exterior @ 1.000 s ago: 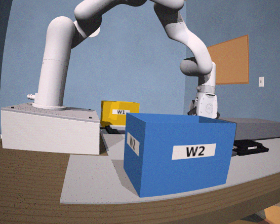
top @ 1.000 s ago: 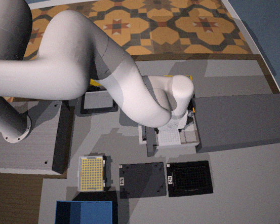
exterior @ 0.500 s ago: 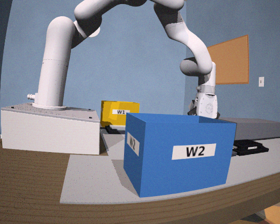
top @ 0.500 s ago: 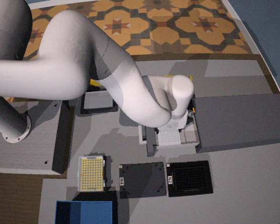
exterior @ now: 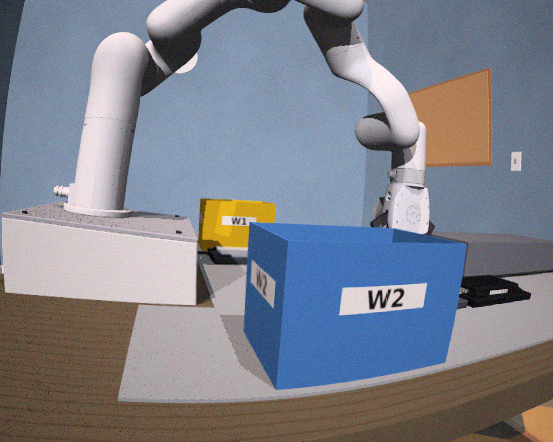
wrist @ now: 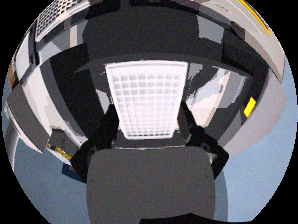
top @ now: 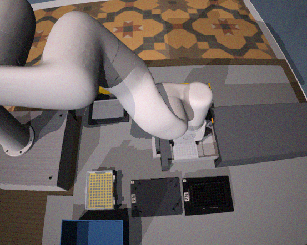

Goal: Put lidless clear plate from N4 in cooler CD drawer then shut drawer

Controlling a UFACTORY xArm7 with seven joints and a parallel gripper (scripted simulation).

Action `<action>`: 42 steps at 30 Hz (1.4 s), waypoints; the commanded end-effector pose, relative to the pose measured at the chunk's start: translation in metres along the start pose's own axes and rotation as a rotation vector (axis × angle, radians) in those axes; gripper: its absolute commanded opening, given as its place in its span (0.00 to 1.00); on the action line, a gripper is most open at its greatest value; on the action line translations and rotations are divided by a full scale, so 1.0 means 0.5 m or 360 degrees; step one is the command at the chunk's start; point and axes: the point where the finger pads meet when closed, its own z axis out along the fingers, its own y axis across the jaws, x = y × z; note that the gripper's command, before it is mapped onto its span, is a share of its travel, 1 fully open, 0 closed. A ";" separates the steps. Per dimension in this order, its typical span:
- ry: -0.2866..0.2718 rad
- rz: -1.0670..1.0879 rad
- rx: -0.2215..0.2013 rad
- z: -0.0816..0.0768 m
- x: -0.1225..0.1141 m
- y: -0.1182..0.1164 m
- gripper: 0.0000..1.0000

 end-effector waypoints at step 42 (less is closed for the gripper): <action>0.0000 0.0000 -0.0008 -0.029 0.000 0.004 1.00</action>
